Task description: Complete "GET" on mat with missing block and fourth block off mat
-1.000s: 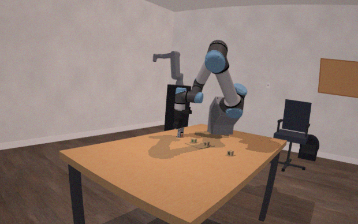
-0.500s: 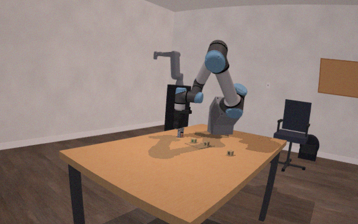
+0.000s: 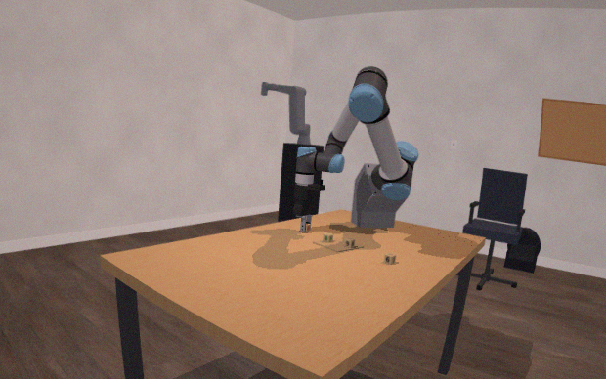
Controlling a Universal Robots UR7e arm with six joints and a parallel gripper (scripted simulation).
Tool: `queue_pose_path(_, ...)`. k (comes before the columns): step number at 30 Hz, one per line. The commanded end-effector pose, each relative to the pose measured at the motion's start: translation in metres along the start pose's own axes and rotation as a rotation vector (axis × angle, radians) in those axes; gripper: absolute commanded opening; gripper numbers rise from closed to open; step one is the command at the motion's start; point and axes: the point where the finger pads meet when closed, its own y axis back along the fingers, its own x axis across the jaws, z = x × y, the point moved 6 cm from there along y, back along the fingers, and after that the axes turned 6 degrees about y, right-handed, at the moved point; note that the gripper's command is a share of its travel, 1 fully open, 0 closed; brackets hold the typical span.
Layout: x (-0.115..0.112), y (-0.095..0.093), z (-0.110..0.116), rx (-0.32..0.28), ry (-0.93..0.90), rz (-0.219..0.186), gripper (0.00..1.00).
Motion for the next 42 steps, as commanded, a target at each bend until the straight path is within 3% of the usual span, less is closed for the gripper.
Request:
queue_pose_path(1, 0.000, 0.014, 0.001, -0.002, 0.001, 0.001, 0.57)
queue_pose_path(6, 0.000, 0.028, 0.000, -0.002, 0.001, 0.001, 0.57)
queue_pose_path(20, 0.000, 0.088, 0.000, -0.002, 0.001, 0.001, 0.57)
queue_pose_path(42, 0.002, 0.094, -0.002, -0.002, 0.000, 0.001, 0.57)
